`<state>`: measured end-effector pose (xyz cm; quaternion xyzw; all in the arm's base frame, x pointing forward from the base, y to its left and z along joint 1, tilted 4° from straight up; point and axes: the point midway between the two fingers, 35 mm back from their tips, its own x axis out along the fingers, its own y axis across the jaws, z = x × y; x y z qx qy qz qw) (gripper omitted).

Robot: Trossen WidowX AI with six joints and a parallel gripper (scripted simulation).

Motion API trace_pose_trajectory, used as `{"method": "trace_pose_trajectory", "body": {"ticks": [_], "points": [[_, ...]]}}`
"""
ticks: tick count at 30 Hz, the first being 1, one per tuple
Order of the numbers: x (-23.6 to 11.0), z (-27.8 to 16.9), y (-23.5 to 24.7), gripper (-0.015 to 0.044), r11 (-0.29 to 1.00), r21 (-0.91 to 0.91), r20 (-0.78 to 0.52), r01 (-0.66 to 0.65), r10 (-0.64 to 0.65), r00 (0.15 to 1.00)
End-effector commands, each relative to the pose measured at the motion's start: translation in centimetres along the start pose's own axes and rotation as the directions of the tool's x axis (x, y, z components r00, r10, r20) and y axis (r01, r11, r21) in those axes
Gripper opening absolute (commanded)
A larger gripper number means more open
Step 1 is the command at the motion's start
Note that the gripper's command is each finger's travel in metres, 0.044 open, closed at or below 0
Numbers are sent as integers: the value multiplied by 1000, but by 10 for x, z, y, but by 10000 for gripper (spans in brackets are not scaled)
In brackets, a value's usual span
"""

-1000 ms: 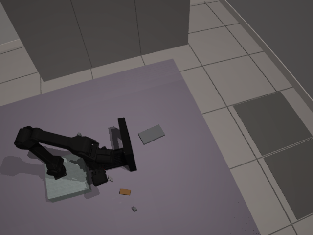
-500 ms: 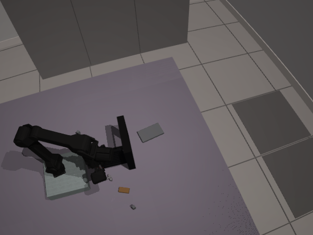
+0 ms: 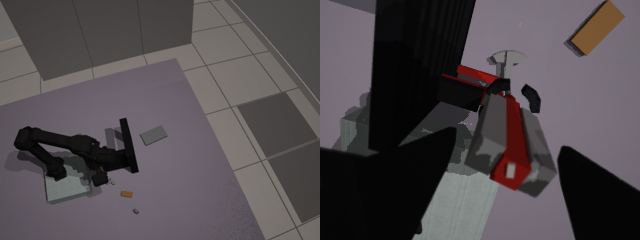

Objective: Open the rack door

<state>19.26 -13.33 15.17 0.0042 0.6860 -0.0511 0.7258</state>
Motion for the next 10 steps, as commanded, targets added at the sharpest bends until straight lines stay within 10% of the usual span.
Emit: {"method": "trace_pose_trajectory", "body": {"ticks": [1,10], "points": [[-5,1,0,294,1000,-4,4,-3,3,1000],[-16,1,0,294,1000,-4,4,-3,3,1000]]}}
